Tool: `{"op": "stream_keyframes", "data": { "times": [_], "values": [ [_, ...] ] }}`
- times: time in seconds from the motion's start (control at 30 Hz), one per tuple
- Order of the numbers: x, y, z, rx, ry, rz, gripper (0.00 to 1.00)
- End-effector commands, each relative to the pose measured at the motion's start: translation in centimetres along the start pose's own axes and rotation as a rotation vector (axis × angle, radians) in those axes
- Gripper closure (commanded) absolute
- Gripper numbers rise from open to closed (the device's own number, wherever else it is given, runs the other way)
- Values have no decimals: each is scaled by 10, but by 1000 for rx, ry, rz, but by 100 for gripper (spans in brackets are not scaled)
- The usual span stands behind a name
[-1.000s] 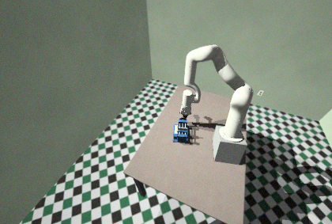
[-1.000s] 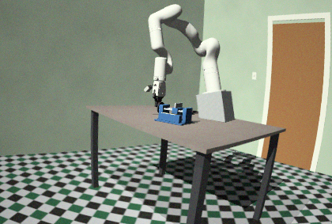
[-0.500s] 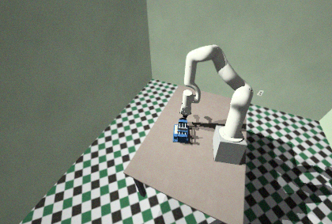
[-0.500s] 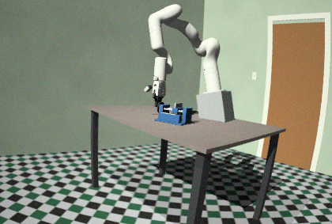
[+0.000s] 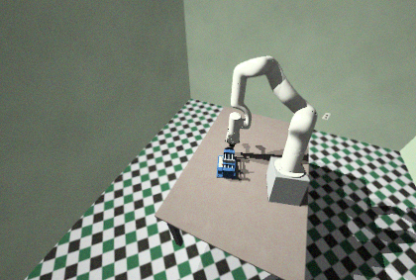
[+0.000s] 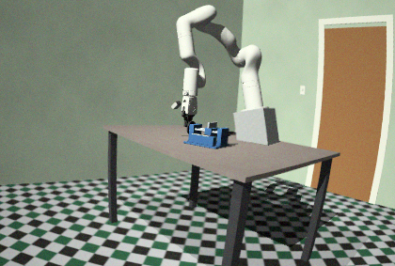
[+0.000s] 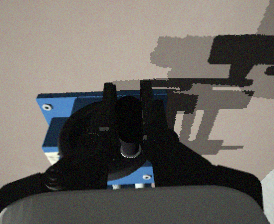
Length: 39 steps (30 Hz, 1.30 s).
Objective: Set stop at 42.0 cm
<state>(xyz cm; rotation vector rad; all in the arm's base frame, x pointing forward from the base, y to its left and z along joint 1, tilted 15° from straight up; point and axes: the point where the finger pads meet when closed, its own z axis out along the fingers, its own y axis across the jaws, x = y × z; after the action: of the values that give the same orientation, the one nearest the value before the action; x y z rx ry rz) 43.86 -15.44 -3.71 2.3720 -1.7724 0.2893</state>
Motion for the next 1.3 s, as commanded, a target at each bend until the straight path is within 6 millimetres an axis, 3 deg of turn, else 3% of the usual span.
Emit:
{"op": "stream_keyframes", "data": {
  "times": [0.0,1.27],
  "values": [
    [0,0,0,1,1,0,94],
    [0,-3,-3,1,1,0,94]
  ]
}}
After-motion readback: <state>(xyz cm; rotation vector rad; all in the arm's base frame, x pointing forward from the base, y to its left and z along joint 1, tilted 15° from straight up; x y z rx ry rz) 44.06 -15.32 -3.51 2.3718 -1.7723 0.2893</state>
